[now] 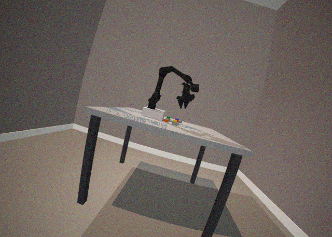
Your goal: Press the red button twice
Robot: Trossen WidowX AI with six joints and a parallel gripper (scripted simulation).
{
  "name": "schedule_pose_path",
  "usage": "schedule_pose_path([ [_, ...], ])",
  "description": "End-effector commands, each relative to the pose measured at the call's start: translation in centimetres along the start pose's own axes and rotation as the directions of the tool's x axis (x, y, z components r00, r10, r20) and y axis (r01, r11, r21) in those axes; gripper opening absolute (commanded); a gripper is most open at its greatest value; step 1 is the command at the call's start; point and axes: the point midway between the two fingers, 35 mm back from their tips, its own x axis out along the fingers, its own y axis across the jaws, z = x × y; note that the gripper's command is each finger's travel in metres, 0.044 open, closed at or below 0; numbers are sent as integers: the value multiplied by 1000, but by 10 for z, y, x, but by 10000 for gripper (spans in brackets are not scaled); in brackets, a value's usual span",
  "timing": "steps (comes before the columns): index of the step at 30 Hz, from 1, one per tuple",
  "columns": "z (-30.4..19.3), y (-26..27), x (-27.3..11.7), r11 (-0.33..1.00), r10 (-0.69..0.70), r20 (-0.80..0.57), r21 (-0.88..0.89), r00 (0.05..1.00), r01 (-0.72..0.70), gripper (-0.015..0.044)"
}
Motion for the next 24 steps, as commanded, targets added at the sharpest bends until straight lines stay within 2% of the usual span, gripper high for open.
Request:
schedule_pose_path([
  [1, -44, 28, 28, 866, -125, -22, -490, 992, 98, 400],
  [14, -45, 29, 28, 861, -127, -22, -498, 992, 99, 400],
  [16, -44, 28, 39, 861, -127, -22, -498, 992, 99, 348],
  [20, -46, 21, 87, 861, -127, -22, -498, 992, 100, 242],
  [24, -46, 21, 90, 861, -127, -22, -498, 992, 100, 138],
])
